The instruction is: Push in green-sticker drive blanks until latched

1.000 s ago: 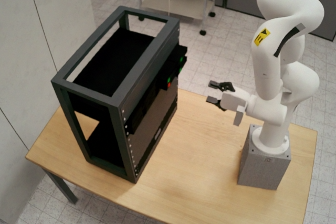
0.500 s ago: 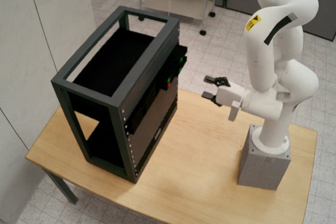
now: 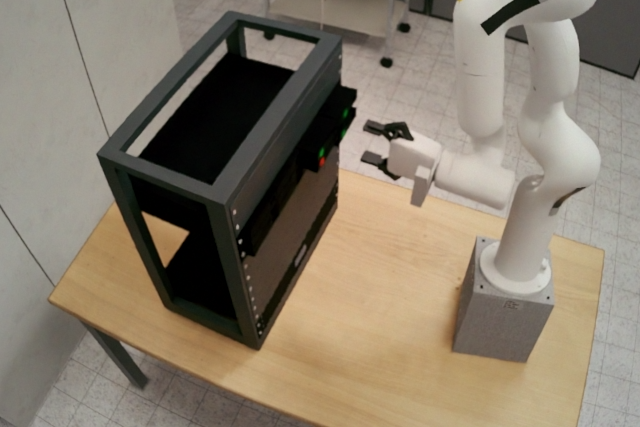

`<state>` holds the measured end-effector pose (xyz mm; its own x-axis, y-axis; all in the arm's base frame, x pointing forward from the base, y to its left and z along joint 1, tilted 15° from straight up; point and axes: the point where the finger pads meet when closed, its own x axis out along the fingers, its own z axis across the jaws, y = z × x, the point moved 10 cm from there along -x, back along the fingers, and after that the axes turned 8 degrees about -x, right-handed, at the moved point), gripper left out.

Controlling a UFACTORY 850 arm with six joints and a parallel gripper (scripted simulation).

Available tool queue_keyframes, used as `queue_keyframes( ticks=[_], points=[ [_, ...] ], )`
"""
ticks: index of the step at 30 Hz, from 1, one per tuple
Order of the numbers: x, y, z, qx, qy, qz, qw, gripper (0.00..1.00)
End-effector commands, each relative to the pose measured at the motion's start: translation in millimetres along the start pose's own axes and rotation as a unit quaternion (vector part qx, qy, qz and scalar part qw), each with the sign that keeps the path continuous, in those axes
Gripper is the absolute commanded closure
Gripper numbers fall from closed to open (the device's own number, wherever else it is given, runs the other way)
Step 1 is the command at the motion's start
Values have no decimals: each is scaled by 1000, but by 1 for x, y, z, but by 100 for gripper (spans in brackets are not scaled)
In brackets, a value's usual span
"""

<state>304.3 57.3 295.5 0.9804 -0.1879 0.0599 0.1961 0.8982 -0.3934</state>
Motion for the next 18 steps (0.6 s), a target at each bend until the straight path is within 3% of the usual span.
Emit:
queue_keyframes(
  ticks=[1, 18],
  points=[
    [18, -7, 4, 1, 4, 8, 1000, 0],
    [21, -8, 4, 1, 4, 8, 1000, 0]
  ],
)
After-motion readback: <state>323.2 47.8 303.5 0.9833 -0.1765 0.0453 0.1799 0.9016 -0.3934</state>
